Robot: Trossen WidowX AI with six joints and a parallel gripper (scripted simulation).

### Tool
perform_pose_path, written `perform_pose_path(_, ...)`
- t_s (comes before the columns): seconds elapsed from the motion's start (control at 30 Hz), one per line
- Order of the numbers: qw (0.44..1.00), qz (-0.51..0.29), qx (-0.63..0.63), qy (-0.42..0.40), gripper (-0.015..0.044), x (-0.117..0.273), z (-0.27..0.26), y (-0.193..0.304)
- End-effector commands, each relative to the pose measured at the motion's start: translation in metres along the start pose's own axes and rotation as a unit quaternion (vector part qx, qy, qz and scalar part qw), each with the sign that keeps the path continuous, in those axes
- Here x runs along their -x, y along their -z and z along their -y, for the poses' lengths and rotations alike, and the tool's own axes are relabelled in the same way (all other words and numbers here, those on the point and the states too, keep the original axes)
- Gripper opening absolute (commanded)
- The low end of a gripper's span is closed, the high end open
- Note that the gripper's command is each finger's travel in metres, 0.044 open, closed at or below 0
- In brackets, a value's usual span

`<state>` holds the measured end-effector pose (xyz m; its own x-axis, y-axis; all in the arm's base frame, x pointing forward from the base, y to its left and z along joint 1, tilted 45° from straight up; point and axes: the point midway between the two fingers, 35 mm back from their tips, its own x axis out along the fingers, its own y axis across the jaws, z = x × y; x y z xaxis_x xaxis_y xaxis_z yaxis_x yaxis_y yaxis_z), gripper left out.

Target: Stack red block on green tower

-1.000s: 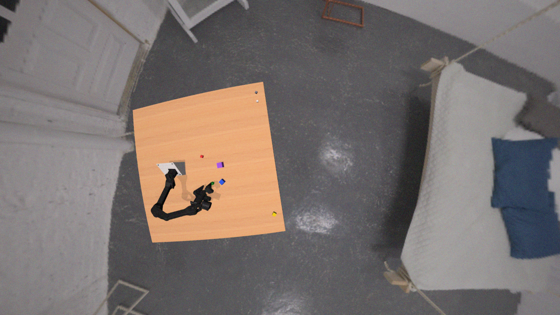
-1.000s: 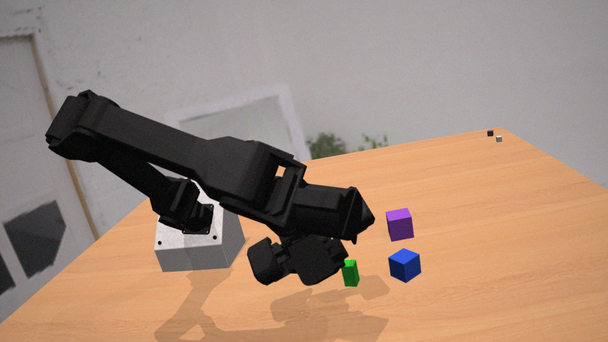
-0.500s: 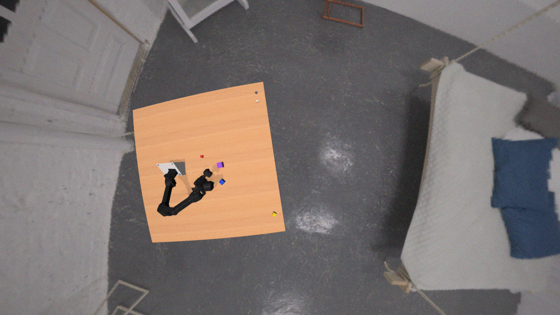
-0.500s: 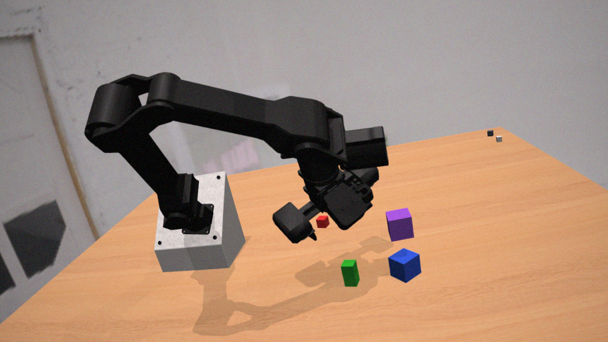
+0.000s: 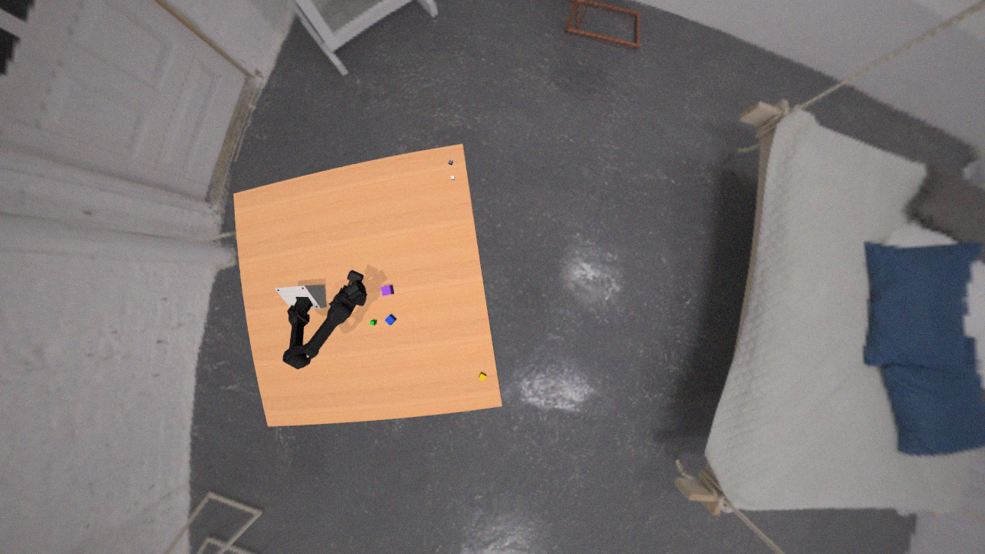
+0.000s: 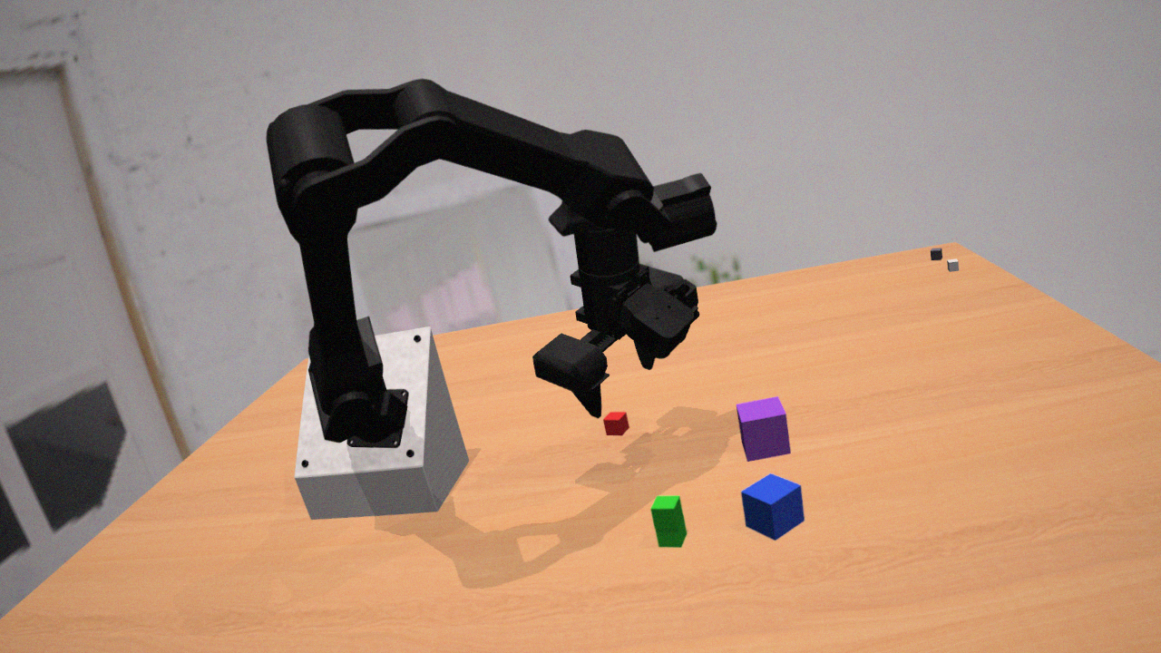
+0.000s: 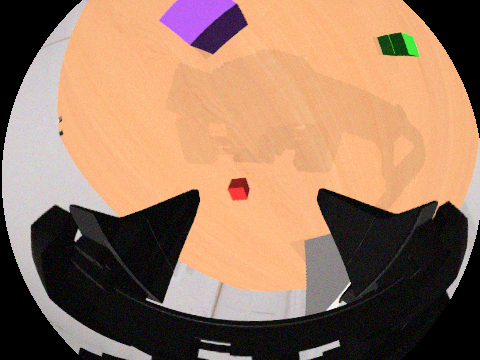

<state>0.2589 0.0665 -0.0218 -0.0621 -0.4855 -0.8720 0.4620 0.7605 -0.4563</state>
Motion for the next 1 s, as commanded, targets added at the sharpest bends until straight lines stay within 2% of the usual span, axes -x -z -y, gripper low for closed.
perform_pose_path(0.0,0.998,0.031,0.038,0.028,0.044,-0.005,-0.013,0.017)
perform_pose_path(0.33,0.982,0.116,0.116,0.092,0.044,-0.018,-0.035,0.058)
perform_pose_path(0.53,0.982,0.117,0.117,0.093,0.044,-0.023,-0.035,0.057)
perform_pose_path(0.7,0.982,0.118,0.117,0.094,0.044,-0.05,-0.03,0.05)
perform_pose_path(0.97,0.982,0.118,0.117,0.094,0.044,-0.054,-0.03,0.048)
